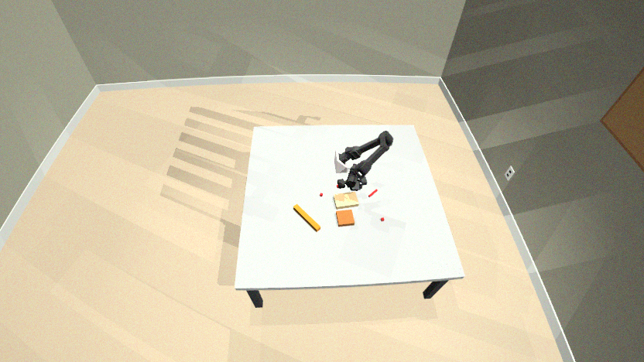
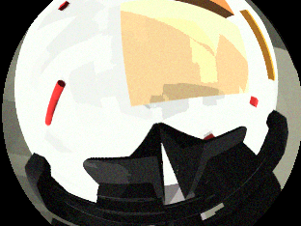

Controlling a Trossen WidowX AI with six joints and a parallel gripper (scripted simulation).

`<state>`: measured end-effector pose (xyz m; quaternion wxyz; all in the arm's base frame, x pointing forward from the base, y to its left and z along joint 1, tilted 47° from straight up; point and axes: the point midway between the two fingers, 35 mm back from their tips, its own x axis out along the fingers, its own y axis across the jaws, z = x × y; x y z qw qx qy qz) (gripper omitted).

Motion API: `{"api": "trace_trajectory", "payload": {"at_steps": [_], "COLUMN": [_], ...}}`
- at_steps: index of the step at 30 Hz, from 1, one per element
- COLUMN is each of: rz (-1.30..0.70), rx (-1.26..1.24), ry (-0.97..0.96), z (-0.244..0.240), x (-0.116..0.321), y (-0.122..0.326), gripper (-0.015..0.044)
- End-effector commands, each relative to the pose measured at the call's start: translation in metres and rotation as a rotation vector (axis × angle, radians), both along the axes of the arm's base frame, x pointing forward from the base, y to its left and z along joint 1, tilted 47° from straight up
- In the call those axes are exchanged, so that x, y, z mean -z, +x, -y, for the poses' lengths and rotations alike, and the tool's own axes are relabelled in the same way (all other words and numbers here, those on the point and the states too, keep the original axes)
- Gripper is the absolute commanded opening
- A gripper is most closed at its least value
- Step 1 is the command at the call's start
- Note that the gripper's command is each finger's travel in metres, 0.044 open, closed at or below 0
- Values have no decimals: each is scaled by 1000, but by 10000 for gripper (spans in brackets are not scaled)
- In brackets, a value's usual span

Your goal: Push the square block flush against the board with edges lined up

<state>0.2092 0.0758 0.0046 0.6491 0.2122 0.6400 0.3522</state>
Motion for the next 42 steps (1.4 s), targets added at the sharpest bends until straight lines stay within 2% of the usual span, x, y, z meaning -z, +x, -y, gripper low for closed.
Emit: {"api": "trace_trajectory", "payload": {"at_steps": [1,24,42], "rz": [-5,-3,-4], "rx": [16,16,16], "ry": [5,4,3], "z": [-4,-8,-4], "x": [4,0,3], "y": [0,35,11], "gripper": [0,0,0]}}
